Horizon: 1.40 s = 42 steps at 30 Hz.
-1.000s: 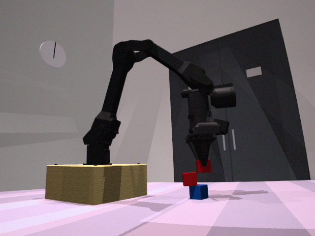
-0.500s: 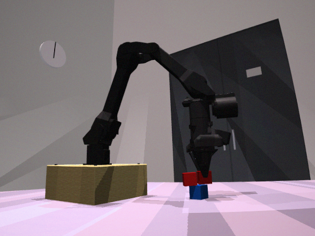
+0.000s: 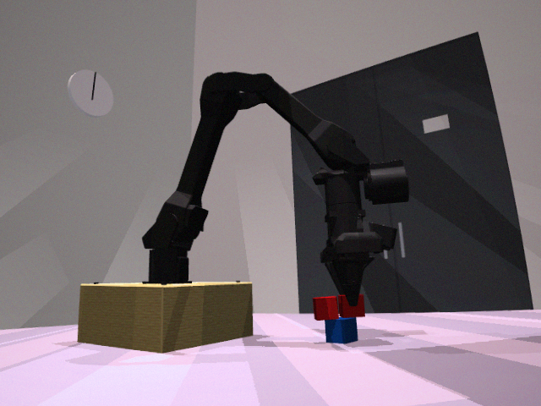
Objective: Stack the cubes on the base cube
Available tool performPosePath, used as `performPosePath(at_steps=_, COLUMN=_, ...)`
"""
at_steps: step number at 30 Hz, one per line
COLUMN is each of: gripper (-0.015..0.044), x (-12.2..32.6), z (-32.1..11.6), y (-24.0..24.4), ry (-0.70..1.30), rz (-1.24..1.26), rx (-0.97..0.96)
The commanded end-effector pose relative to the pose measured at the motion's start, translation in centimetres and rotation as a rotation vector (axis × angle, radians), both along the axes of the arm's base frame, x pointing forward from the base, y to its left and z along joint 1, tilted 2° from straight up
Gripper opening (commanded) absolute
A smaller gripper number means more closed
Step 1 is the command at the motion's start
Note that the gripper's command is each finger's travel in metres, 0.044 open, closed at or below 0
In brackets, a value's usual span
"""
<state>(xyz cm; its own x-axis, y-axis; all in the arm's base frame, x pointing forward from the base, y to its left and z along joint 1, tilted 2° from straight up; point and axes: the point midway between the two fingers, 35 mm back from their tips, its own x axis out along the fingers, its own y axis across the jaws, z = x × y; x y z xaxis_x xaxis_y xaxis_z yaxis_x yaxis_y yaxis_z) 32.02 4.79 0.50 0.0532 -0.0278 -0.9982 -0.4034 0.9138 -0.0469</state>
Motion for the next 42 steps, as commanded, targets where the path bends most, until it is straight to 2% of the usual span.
performPosePath(at_steps=1, gripper=0.0105, x=0.0, z=0.0, y=0.0, ry=-0.002, rz=0.004, rx=-0.001)
performPosePath(at_steps=4, gripper=0.0105, x=0.0, z=0.0, y=0.0, ry=-0.002, rz=0.004, rx=-0.001)
performPosePath(at_steps=8, gripper=0.0205, x=0.0, z=0.0, y=0.0, ry=-0.002, rz=0.004, rx=-0.001)
performPosePath(at_steps=42, gripper=0.0205, x=-0.3, z=5.6, y=0.2, ry=0.0, rz=0.0, rx=0.0)
